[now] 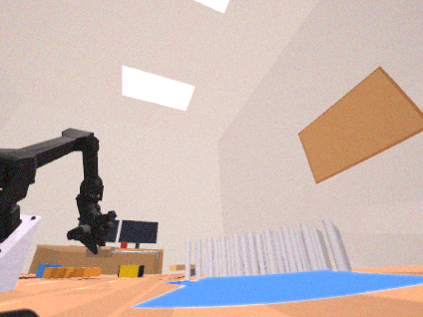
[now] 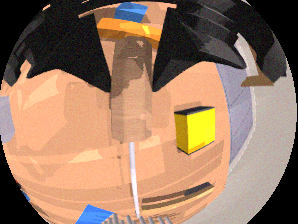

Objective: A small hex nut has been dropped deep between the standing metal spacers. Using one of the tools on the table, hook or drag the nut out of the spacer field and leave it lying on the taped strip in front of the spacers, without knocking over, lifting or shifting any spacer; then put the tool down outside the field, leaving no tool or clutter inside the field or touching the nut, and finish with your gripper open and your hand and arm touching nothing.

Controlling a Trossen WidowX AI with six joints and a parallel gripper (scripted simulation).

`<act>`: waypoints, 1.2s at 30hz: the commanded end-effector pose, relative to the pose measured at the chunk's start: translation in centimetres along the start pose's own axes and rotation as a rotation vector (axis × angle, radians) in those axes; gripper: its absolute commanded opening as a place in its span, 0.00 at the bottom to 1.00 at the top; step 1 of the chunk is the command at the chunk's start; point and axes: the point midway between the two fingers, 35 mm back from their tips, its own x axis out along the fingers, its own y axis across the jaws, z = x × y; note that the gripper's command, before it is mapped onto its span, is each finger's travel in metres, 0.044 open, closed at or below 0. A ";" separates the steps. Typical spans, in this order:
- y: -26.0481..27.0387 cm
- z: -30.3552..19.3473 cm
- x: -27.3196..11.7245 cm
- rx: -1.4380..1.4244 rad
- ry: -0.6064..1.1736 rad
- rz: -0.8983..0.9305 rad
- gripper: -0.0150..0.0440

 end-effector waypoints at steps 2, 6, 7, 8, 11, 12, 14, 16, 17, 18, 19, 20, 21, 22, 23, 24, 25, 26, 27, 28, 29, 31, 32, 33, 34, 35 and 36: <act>-0.1 0.0 0.4 -0.005 -0.006 0.005 0.25; -0.2 -0.2 0.7 -0.005 -0.006 0.005 0.25; -0.2 -0.2 0.8 -0.005 -0.006 0.005 0.25; -0.3 -0.2 0.9 -0.005 -0.006 0.005 0.25; -0.4 -0.3 1.1 -0.005 -0.006 0.005 0.25; -0.4 -0.4 1.2 -0.005 -0.006 0.005 0.25; -0.5 -0.4 1.3 -0.005 -0.006 0.005 0.25; -0.5 -0.5 1.5 -0.005 -0.006 0.005 0.25; -0.6 -0.5 1.6 -0.005 -0.006 0.005 0.25; -0.6 -0.5 1.6 -0.005 -0.006 0.005 0.25; -0.6 -0.6 1.7 -0.005 -0.006 0.005 0.25; -0.7 -0.6 1.8 -0.005 -0.006 0.005 0.25; -0.7 -0.6 1.9 -0.005 -0.006 0.005 0.25; -0.7 -0.7 1.9 -0.005 -0.006 0.005 0.25; -0.8 -0.7 2.0 -0.005 -0.006 0.005 0.25; -0.8 -0.7 2.1 -0.005 -0.006 0.005 0.25; -0.8 -0.7 2.2 -0.005 -0.006 0.005 0.25; -0.9 -0.8 2.2 -0.005 -0.006 0.005 0.25; -0.9 -0.8 2.3 -0.005 -0.006 0.005 0.25; -1.0 -0.8 2.4 -0.005 -0.006 0.005 0.25; -1.0 -0.9 2.5 -0.005 -0.006 0.005 0.25; -1.1 -0.9 2.6 -0.005 -0.006 0.005 0.25; -1.1 -0.9 2.7 -0.005 -0.006 0.005 0.25; -1.1 -1.0 2.8 -0.005 -0.006 0.005 0.25; -1.2 -1.0 2.8 -0.005 -0.006 0.005 0.25; -1.2 -1.0 2.9 -0.005 -0.006 0.005 0.25; -1.3 -1.1 3.0 -0.005 -0.006 0.004 0.25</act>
